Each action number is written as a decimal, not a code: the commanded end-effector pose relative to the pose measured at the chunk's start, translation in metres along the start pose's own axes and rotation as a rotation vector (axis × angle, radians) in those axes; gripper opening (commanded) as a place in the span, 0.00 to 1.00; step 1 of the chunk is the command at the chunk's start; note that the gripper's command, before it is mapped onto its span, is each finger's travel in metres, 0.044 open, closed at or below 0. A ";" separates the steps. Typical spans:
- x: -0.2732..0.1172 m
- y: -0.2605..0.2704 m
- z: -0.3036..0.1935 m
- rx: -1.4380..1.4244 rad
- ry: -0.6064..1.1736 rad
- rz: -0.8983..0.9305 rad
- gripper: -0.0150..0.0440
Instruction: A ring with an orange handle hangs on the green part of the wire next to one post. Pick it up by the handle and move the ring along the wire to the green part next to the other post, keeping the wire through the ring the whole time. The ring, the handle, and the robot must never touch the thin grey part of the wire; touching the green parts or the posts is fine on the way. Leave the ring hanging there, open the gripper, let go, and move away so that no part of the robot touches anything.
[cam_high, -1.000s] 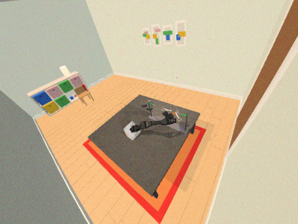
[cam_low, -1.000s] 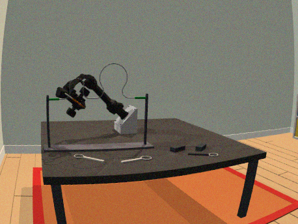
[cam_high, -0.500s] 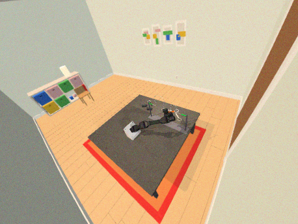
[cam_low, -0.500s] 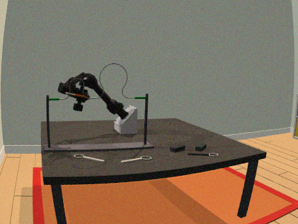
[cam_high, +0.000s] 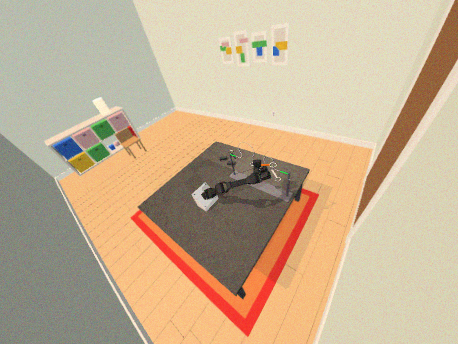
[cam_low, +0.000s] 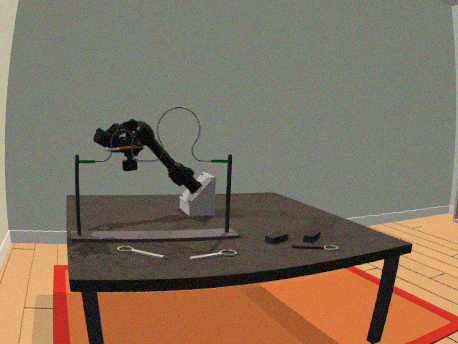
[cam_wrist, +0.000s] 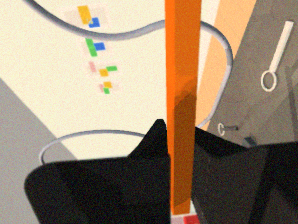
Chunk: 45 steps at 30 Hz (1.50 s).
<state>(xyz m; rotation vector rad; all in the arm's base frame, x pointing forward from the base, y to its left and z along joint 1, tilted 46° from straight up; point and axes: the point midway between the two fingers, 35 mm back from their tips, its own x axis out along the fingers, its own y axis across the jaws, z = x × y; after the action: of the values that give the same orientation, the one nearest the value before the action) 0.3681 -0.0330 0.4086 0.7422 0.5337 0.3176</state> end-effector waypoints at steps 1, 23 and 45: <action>-0.001 0.012 0.001 0.040 0.001 0.031 0.00; -0.003 0.016 0.004 -0.093 0.000 -0.048 0.00; -0.007 -0.012 0.013 -0.518 -0.005 -0.293 0.00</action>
<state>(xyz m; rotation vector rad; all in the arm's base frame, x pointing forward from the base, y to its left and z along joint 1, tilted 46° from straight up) 0.3700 -0.0474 0.4114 0.2314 0.5200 0.1892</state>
